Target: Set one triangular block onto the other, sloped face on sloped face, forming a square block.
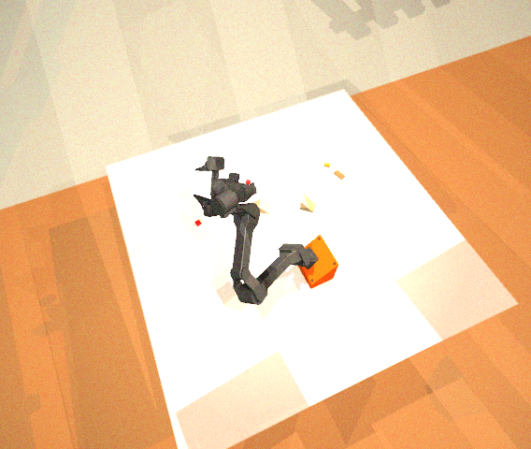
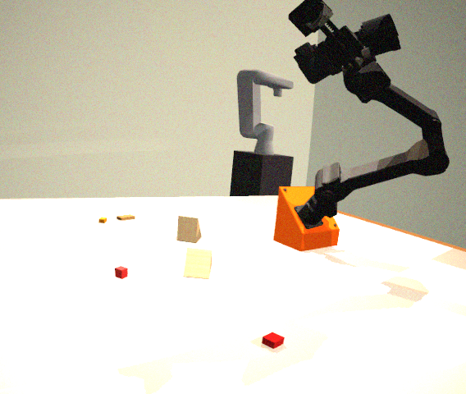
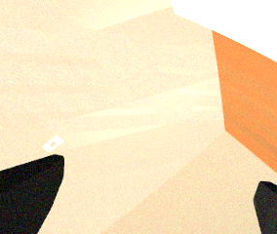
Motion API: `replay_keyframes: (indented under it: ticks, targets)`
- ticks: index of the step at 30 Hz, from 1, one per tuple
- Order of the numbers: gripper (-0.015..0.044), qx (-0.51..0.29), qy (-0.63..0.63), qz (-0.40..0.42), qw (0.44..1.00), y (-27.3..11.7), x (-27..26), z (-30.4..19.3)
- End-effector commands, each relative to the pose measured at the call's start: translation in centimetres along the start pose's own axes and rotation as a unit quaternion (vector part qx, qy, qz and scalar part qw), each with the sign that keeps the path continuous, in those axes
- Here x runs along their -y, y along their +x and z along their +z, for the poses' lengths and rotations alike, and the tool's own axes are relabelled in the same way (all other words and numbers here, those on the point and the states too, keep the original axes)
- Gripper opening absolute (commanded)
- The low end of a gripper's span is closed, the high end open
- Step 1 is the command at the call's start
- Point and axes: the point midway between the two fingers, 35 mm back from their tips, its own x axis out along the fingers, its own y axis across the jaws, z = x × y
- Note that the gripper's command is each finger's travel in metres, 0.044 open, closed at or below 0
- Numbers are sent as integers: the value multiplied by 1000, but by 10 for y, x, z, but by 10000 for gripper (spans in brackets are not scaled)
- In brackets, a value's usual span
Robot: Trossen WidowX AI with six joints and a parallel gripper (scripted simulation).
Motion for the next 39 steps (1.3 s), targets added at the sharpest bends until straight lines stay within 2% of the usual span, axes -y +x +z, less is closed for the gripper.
replay_keyframes:
  ticks: [1, 4, 8, 15, 20, 27, 33, 39]
  targets:
    - [426, 0, 12, 2, 1000, 1, -2, 1]
    - [440, 10, 185, 26, 982, 20, -32, 15]
    - [440, 51, 455, 78, 886, 54, -68, 58]
    - [440, 100, 633, 136, 755, 85, -80, 108]
    - [440, 142, 727, 188, 644, 105, -77, 149]
    - [440, 214, 822, 296, 437, 120, -57, 210]
    - [440, 265, 836, 398, 270, 122, -27, 252]
    - [440, 305, 795, 511, 114, 112, 8, 284]
